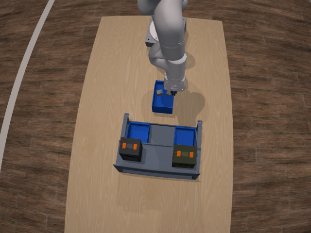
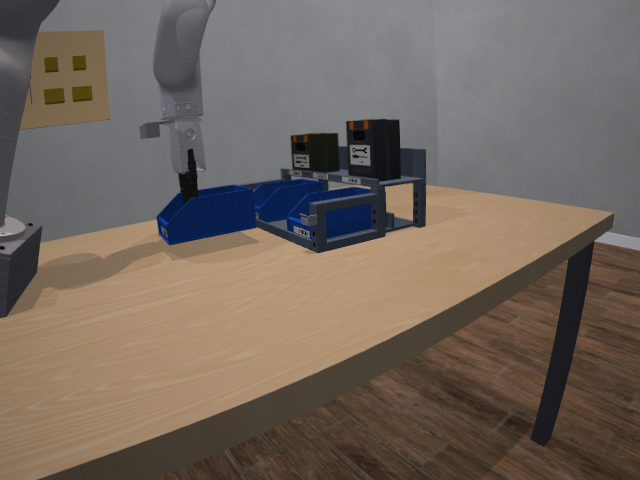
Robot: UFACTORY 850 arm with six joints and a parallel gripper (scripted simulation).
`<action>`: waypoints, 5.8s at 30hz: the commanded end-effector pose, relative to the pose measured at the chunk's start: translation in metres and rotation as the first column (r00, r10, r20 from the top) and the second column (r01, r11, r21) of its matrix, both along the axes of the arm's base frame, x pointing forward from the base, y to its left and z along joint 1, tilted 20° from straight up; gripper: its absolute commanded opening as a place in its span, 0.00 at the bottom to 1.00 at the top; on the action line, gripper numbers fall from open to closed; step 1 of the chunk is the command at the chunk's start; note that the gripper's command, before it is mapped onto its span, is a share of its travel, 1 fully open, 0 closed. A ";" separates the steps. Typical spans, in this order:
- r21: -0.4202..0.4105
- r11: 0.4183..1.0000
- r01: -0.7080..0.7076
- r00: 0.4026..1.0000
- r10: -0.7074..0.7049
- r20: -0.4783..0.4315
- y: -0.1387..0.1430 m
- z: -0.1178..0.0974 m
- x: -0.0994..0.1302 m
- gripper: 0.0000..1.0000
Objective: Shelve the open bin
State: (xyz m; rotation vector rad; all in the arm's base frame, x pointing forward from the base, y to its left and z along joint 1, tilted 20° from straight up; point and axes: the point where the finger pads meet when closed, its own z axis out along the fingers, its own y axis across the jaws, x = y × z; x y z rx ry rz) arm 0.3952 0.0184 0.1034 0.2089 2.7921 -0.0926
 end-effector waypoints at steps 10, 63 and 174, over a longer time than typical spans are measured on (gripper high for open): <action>0.000 1.000 0.000 1.000 0.000 0.001 0.004 0.001 0.002 0.00; 0.000 1.000 0.000 1.000 0.000 0.001 0.004 0.014 0.038 0.00; 0.000 1.000 0.000 1.000 0.000 0.001 0.004 -0.020 0.032 0.00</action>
